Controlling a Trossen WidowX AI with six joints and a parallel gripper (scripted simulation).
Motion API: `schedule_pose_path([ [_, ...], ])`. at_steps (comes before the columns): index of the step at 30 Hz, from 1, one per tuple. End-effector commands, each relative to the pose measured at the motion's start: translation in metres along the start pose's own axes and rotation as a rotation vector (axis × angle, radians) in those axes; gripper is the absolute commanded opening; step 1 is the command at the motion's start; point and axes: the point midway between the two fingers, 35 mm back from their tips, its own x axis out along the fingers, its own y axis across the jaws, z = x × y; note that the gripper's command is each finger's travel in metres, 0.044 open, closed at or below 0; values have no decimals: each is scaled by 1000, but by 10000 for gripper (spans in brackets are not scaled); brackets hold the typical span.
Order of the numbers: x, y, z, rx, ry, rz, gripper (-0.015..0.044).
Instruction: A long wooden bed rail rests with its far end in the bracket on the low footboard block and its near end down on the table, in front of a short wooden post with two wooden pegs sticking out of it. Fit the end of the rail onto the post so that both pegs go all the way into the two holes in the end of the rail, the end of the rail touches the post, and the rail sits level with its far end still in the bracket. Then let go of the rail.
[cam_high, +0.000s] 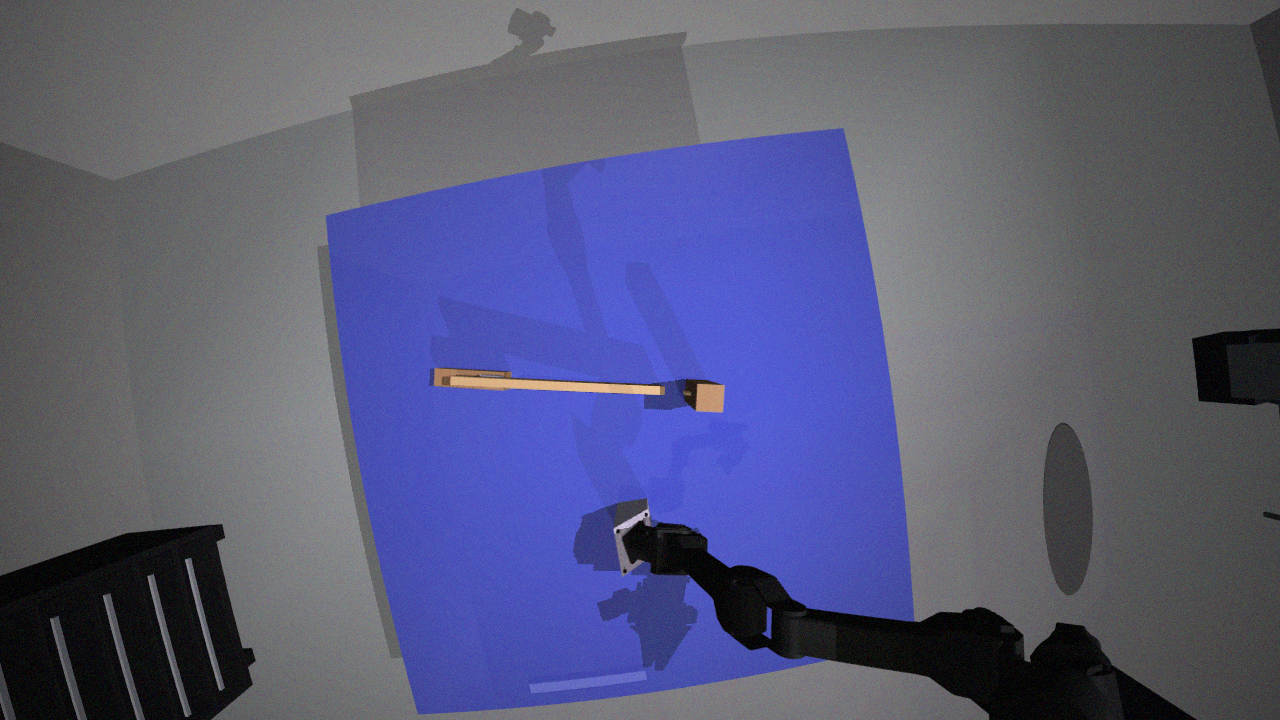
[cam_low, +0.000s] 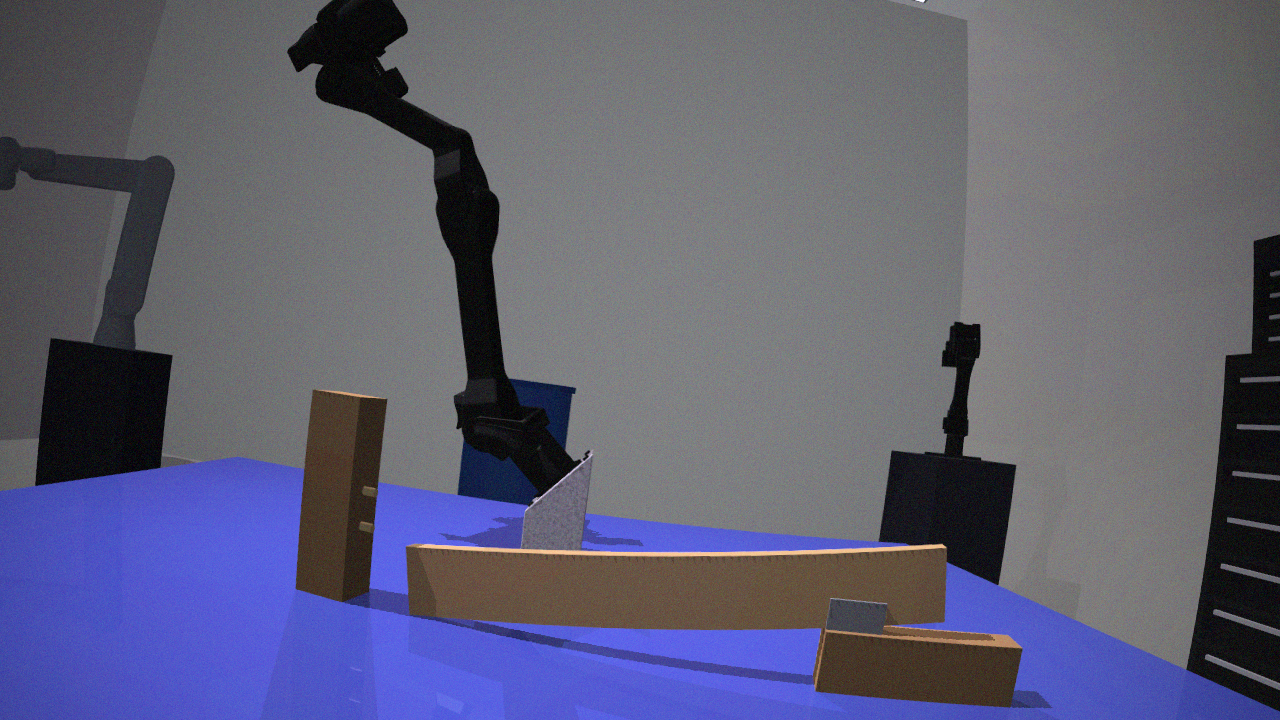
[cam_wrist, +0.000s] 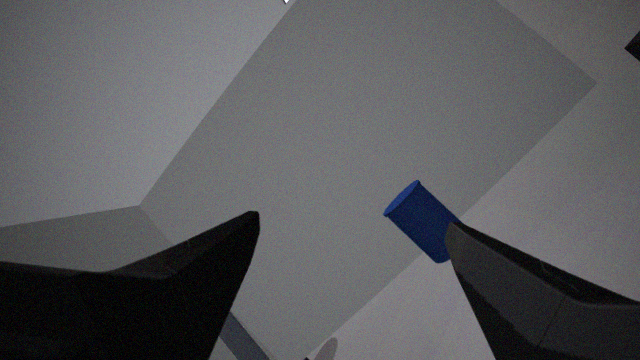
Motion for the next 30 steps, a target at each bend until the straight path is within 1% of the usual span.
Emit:
schedule_pose_path([
  [1,0,0,-1,-3,2,1,426],
  [2,1,0,-4,-12,7,2,440],
  [6,5,1,-34,-108,63,21,440],
  [11,6,1,-94,-288,177,73,440],
  [16,-8,-6,-171,-508,334,166,440],
  [19,-26,-13,-215,-624,433,226,440],
  [23,-58,-26,-267,-763,567,323,440],
  [30,-137,-53,-337,-979,794,540,440],
])
